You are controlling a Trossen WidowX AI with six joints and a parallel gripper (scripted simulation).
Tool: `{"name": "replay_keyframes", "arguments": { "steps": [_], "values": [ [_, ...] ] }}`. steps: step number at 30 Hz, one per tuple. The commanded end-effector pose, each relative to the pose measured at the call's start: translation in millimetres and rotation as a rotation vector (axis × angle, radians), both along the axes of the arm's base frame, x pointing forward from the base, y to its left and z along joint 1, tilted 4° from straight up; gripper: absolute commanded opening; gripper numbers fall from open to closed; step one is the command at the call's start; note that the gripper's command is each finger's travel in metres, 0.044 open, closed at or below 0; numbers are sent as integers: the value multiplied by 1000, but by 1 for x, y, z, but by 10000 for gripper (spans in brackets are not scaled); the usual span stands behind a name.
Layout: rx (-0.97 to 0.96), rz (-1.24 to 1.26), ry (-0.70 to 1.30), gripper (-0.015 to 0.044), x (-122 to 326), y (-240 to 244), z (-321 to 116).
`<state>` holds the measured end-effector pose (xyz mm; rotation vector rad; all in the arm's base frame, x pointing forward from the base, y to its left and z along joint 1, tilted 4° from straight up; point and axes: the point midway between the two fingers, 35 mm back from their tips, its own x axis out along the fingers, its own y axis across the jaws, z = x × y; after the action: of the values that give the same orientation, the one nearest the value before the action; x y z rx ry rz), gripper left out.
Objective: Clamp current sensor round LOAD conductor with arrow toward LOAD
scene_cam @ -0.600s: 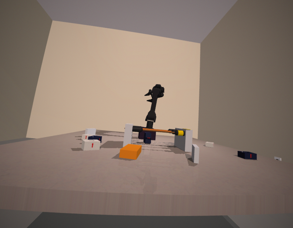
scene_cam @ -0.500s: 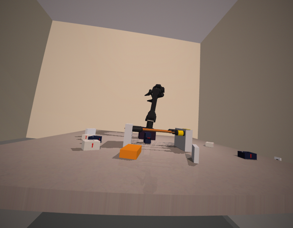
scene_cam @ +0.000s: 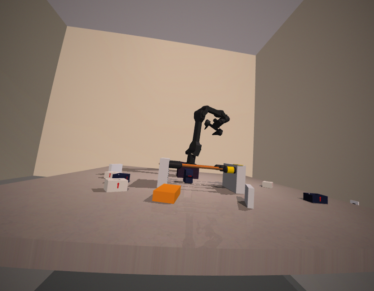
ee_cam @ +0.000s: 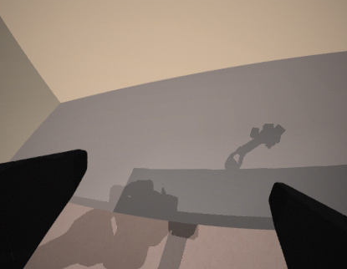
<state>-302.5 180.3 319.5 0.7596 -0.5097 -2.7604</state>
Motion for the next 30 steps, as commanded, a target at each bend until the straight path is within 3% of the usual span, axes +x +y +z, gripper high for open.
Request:
{"name": "replay_keyframes", "arguments": {
  "steps": [1, 10, 17, 24, 30],
  "values": [
    [77, -268, -23, 440, 46, 60, -8],
    [265, -640, -50, 440, 136, 132, -13],
    [317, -1078, -120, 440, 248, 169, -17],
    [394, -1494, -184, 440, 361, 168, -18],
    [477, -1852, -246, 440, 455, 136, -15]
  ]
}}
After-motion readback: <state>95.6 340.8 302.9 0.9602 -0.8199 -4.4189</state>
